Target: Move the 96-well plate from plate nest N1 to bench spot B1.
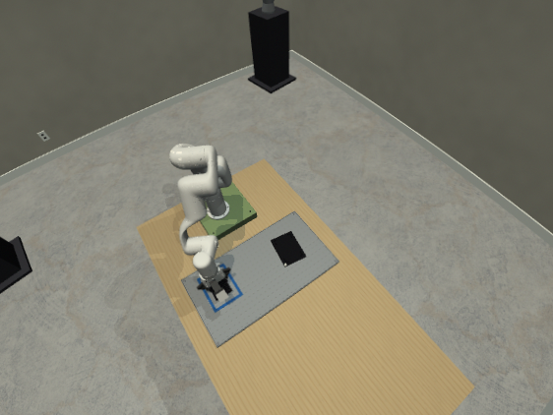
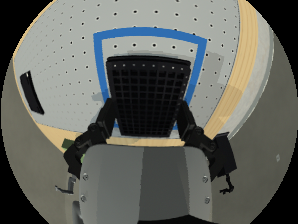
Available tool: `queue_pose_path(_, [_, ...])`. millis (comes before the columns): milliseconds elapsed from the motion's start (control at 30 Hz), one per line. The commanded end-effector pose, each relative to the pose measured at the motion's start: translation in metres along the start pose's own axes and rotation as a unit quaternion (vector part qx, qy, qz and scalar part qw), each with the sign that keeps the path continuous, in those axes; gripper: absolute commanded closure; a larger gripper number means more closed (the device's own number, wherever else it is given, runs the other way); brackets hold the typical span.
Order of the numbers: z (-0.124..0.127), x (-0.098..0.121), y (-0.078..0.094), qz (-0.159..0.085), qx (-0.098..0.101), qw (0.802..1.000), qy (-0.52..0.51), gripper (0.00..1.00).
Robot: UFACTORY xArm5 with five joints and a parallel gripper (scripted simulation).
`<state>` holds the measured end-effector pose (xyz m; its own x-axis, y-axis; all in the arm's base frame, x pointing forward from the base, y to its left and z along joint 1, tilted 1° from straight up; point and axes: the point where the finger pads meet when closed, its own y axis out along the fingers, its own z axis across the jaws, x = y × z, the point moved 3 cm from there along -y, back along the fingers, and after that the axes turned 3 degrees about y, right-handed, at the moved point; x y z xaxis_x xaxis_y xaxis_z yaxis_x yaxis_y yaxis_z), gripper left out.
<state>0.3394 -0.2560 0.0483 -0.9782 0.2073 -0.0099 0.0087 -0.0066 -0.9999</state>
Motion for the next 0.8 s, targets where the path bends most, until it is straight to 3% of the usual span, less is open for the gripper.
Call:
queue_pose_path(0, [0.001, -0.001, 0.006, 0.002, 0.001, 1.000, 0.000, 1.00])
queue_pose_path(267, [0.001, -0.001, 0.016, 0.002, 0.001, 1.000, 0.000, 1.00])
queue_pose_path(767, [0.001, -0.001, 0.016, 0.002, 0.001, 1.000, 0.000, 1.00])
